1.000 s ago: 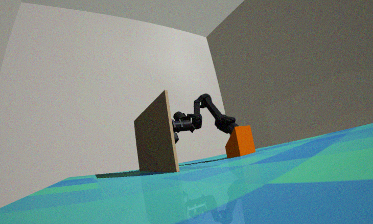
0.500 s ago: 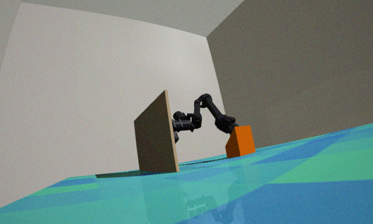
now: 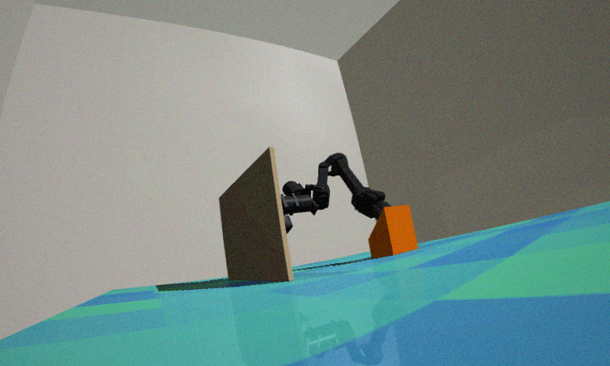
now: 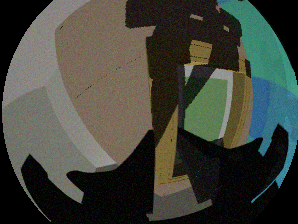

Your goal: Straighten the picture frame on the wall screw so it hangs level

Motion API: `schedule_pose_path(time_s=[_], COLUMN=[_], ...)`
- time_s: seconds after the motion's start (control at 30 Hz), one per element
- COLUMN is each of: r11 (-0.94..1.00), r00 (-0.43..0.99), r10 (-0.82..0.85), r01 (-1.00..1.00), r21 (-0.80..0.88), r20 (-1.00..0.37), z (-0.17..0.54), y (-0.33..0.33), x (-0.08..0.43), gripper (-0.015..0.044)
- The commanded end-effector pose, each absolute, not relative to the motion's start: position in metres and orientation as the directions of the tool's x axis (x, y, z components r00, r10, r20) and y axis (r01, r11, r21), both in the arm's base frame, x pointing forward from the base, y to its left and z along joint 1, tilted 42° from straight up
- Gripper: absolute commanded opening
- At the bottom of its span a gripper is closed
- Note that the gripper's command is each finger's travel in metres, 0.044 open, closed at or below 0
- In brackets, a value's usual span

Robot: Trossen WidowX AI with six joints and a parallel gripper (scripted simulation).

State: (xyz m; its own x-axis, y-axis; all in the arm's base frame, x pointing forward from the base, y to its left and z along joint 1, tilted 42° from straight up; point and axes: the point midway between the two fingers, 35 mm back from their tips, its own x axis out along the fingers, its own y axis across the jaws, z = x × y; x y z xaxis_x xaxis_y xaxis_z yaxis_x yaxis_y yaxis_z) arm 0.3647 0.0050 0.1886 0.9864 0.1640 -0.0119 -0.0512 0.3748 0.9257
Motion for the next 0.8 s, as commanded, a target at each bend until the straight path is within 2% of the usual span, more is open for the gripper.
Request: schedule_pose_path(time_s=[0.0,0.77], r11=[0.373,0.373], r00=[0.984,0.984], r10=[0.177,0.177], r01=[-0.078,-0.078], r21=[0.925,0.925], r20=[0.012,0.012], z=[0.1978,0.1966], y=[0.0087,0.0083], x=[0.3641,0.3642], gripper=[0.0,0.0])
